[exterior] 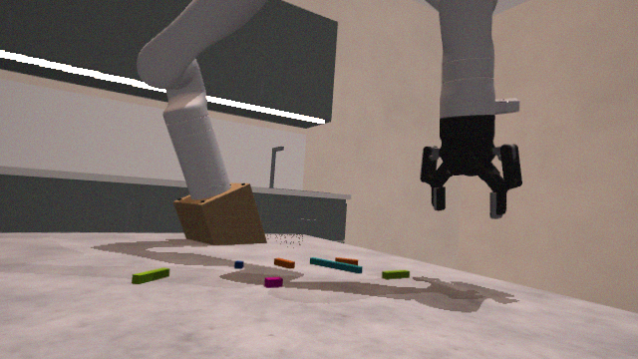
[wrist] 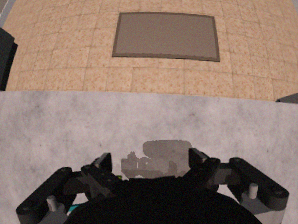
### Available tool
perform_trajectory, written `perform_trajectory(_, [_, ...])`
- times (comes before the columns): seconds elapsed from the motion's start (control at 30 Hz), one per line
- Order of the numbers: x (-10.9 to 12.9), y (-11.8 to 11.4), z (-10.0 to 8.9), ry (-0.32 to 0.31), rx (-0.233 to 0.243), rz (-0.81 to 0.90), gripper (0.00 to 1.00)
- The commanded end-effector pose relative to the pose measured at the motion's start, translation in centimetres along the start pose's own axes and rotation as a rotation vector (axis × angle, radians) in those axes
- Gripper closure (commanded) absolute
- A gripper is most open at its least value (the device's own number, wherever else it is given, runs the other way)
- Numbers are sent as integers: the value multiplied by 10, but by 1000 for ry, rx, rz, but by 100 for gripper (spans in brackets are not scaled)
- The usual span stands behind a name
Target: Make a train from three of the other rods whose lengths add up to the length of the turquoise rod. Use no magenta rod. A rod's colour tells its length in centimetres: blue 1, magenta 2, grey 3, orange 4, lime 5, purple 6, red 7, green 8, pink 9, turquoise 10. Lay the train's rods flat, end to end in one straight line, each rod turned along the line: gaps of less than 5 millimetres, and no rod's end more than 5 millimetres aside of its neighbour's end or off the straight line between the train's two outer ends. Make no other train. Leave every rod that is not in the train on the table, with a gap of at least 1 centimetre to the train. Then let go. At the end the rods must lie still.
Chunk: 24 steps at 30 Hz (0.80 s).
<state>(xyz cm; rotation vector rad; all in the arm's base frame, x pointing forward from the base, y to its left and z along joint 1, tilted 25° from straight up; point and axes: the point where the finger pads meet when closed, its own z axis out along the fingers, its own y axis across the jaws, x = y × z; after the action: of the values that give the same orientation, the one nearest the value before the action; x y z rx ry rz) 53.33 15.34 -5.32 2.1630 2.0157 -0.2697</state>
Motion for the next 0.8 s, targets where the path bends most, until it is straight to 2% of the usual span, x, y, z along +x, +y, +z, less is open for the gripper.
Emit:
perform_trajectory(0.0, [5, -30, 4, 16, -10, 135, 0])
perform_trajectory(0.13, [2, -63, 14, 26, 1, 329, 0])
perform_trajectory(0.2, [2, -63, 14, 26, 1, 329, 0])
perform_trajectory(0.3, [-4, -88, 20, 27, 5, 476, 0])
perform_trajectory(0.67, [-45, -167, 32, -1, -19, 987, 0])
perform_trajectory(0.77, [-50, -173, 32, -5, -24, 1029, 0])
